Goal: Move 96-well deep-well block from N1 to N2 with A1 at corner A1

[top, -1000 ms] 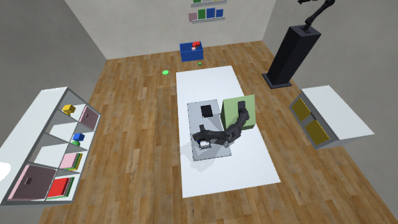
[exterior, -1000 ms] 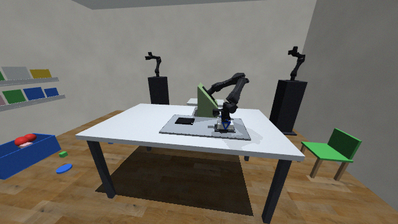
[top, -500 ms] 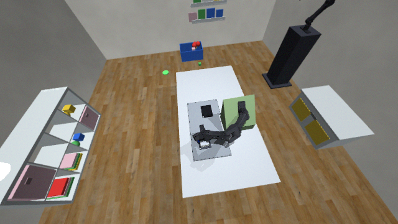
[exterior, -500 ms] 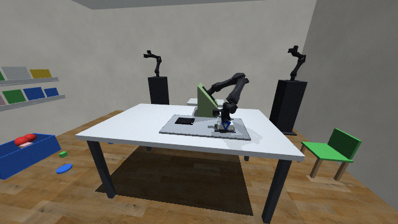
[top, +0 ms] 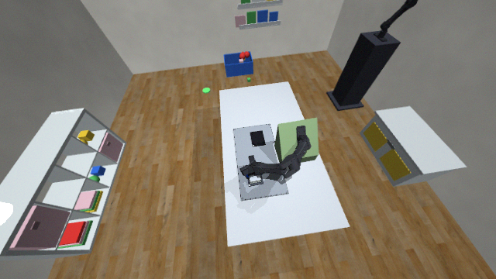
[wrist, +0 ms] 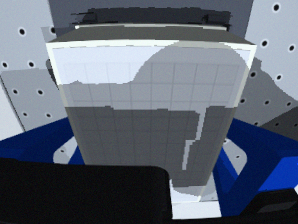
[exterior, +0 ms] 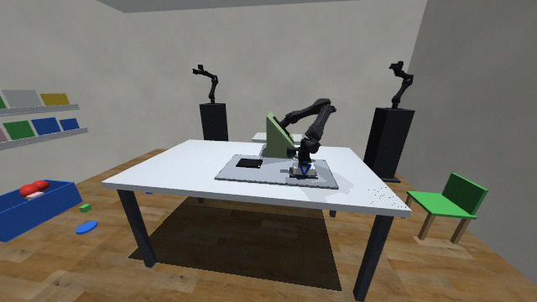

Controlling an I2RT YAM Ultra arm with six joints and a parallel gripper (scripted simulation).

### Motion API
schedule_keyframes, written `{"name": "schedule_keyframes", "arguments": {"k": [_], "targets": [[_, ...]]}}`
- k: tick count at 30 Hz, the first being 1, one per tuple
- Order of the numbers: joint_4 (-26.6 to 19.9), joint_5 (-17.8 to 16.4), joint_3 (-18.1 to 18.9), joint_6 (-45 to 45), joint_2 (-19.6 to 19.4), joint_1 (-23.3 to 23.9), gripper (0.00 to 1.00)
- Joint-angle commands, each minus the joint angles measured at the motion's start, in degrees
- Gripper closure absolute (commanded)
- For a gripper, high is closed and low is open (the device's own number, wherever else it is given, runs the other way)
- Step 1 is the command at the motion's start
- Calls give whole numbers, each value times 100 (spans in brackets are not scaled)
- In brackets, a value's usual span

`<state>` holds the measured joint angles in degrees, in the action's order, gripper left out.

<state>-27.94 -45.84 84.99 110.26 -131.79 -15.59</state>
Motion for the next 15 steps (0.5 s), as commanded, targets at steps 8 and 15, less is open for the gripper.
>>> {"name": "schedule_keyframes", "arguments": {"k": [8,15], "targets": [[17,49,2,12,26,37,0],[17,49,2,12,26,37,0]]}}
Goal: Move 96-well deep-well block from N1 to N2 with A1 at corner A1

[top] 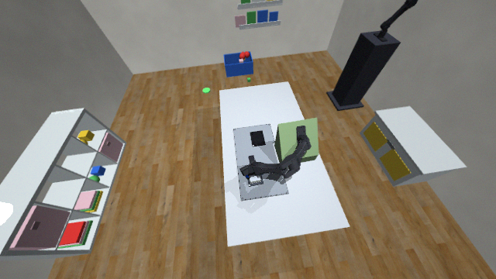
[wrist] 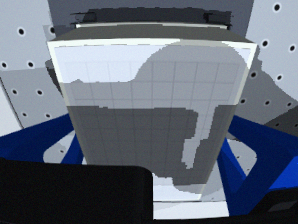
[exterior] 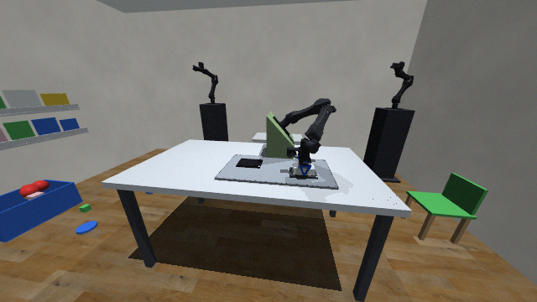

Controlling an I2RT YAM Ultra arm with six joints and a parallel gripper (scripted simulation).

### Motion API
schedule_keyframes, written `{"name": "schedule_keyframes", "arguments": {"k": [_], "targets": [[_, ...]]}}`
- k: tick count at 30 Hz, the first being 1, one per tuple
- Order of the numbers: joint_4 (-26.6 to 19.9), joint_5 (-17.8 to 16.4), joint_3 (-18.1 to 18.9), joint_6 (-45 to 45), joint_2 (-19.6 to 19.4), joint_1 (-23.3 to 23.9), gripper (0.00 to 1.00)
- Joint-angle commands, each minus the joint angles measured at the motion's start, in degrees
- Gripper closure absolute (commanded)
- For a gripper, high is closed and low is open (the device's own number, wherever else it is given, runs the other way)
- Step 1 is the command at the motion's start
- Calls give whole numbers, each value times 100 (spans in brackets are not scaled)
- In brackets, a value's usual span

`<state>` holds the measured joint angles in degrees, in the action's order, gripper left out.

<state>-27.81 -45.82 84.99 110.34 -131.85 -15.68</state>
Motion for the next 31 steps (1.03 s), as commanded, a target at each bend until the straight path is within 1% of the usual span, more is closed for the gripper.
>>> {"name": "schedule_keyframes", "arguments": {"k": [1,10,14,16,24,31], "targets": [[4,46,2,3,33,46,0],[4,46,2,3,33,46,0],[-213,21,15,-137,137,148,0],[-213,21,15,-137,137,148,0],[-675,-27,83,-429,322,356,0],[-675,-27,83,-429,322,356,0]]}}
